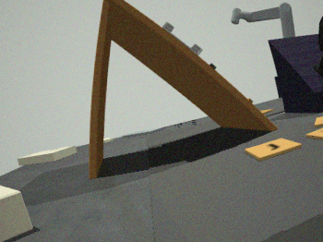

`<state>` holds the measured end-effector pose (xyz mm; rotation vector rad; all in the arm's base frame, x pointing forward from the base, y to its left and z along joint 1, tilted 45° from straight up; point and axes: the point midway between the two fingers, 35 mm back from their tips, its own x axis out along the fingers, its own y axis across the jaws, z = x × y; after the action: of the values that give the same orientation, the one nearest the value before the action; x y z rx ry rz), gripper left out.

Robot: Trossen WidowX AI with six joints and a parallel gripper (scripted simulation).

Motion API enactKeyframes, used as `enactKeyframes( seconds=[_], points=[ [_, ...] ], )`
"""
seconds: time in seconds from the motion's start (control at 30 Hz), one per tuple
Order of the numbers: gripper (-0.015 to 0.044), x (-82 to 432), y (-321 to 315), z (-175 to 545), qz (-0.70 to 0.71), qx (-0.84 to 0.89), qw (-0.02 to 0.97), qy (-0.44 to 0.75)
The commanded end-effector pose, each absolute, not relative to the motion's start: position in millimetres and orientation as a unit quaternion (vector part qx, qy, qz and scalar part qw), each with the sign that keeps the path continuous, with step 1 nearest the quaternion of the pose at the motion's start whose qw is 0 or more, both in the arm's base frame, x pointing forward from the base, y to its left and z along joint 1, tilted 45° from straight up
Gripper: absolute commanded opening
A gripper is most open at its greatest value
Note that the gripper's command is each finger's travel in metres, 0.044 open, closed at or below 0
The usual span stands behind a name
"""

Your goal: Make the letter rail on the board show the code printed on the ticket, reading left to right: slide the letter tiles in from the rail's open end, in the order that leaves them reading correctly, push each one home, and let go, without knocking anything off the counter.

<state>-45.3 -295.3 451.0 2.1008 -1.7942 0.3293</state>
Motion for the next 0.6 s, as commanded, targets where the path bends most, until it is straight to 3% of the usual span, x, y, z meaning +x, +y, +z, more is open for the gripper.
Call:
enactKeyframes(
  seconds=[0.0,0.3,0.57],
  points=[
    [0.0426,-44.8,-296.9,448.7,0.118,0.746,0.171,-0.633],
    [0.0440,-4.7,-352.2,324.6,0.155,0.795,-0.235,-0.538],
    [0.0440,57.5,-347.7,202.4,0.138,0.647,-0.622,-0.420]
  ],
)
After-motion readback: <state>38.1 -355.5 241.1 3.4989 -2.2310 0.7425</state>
